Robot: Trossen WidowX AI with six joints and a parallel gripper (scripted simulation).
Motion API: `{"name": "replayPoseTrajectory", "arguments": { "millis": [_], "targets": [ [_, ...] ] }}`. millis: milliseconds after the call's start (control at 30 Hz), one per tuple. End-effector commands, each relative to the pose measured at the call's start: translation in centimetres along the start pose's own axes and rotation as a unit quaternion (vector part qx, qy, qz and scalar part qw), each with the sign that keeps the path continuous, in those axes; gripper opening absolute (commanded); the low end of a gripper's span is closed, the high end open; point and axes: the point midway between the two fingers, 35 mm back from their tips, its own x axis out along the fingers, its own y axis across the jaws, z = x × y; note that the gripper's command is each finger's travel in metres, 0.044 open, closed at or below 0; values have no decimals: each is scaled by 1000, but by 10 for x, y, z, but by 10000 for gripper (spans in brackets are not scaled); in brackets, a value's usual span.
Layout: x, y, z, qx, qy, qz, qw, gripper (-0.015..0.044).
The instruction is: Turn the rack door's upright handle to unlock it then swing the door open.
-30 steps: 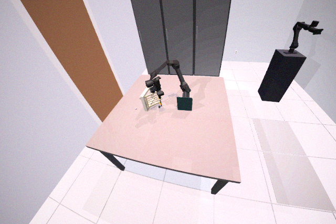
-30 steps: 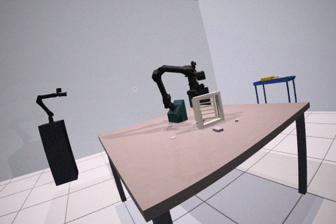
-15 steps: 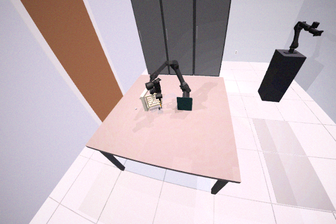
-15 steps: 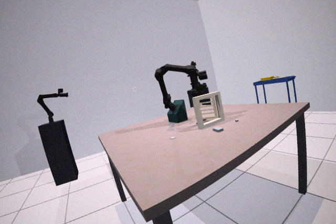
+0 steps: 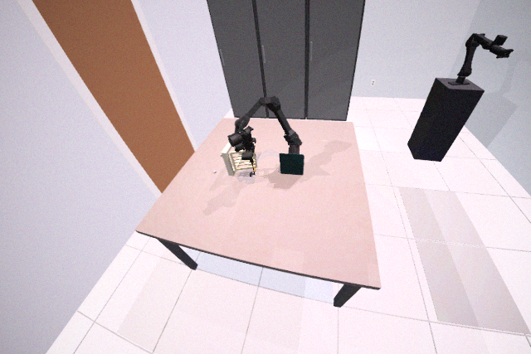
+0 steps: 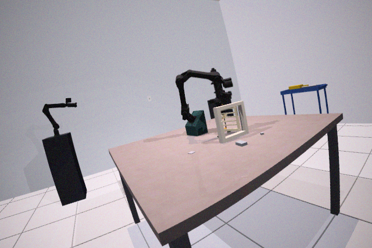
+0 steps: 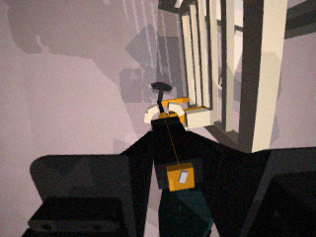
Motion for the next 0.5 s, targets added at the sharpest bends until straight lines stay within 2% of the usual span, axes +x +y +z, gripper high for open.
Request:
{"name": "replayPoseTrajectory", "arguments": {
  "millis": [0,467],
  "targets": [
    [0,9,2,43,1,1,999,22],
    [0,42,14,161,1,2,987,22]
  ]
}}
